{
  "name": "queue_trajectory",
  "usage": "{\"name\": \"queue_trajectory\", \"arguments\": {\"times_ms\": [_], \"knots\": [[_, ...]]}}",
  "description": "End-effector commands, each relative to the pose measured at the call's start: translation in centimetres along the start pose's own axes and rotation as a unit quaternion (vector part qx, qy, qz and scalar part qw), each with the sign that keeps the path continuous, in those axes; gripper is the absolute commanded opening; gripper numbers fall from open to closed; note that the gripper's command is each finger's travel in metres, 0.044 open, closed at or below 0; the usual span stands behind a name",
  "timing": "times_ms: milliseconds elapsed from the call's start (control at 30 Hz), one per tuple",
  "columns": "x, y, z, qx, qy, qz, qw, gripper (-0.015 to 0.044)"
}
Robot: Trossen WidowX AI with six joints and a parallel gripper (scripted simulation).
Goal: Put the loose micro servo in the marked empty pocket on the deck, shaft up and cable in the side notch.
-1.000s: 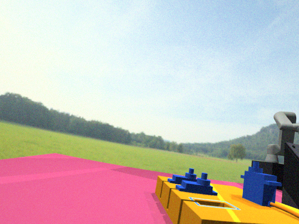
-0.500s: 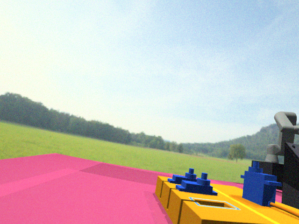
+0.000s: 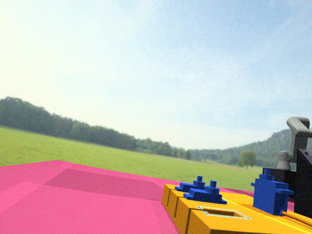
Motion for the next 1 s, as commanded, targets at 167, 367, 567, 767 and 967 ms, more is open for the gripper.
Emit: {"name": "queue_trajectory", "arguments": {"times_ms": [167, 367, 567, 767, 967], "knots": [[-4.5, -7.1, 3.0, 0.109, 0.013, -0.107, 0.988, 0.0440], [-6.6, -11.3, 3.8, 0.147, 0.037, -0.148, 0.977, 0.0440], [-9.3, -18.0, 3.7, 0.198, 0.091, -0.217, 0.952, 0.0440], [-11.1, -25.1, 2.2, 0.218, 0.155, -0.266, 0.926, 0.0440], [-11.6, -31.4, -0.2, 0.215, 0.207, -0.302, 0.906, 0.0440]]}}
Point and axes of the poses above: the point midway between the two fingers, 35 mm back from their tips, its own z axis out along the fingers, its own y axis across the jaws, x = y × z, the point moved 10 cm from there along -z, back along the fingers, and after that the axes turned 2 degrees about z, right-handed, at the moved point
